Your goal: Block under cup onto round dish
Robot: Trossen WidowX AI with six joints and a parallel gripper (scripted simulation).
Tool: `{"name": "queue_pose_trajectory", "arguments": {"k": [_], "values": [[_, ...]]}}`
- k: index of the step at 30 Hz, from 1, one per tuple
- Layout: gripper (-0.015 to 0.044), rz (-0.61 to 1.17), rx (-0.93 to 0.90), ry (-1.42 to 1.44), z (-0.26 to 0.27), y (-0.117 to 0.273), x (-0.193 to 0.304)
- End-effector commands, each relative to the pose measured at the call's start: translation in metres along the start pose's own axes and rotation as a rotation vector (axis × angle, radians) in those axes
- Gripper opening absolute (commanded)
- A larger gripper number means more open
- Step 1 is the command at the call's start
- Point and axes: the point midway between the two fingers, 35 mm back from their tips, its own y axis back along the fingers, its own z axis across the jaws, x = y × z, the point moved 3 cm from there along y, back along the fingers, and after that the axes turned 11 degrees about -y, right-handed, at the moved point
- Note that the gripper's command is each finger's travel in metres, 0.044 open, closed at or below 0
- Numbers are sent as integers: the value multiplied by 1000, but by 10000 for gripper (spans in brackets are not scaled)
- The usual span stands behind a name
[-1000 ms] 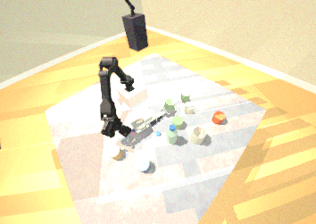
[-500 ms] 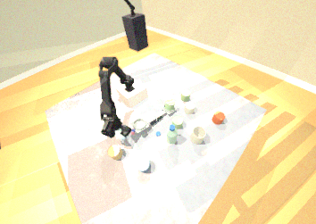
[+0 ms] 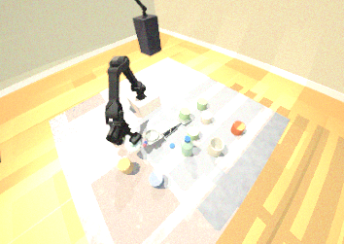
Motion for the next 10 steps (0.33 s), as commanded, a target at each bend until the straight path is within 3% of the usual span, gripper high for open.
{"name": "queue_pose_trajectory", "arguments": {"k": [1, 5, 10], "values": [[440, 7, -2, -16, 0, 9, -1], [440, 0, 0, -1, -2, 48, 2], [440, 0, 0, 0, -2, 51, 2]]}}
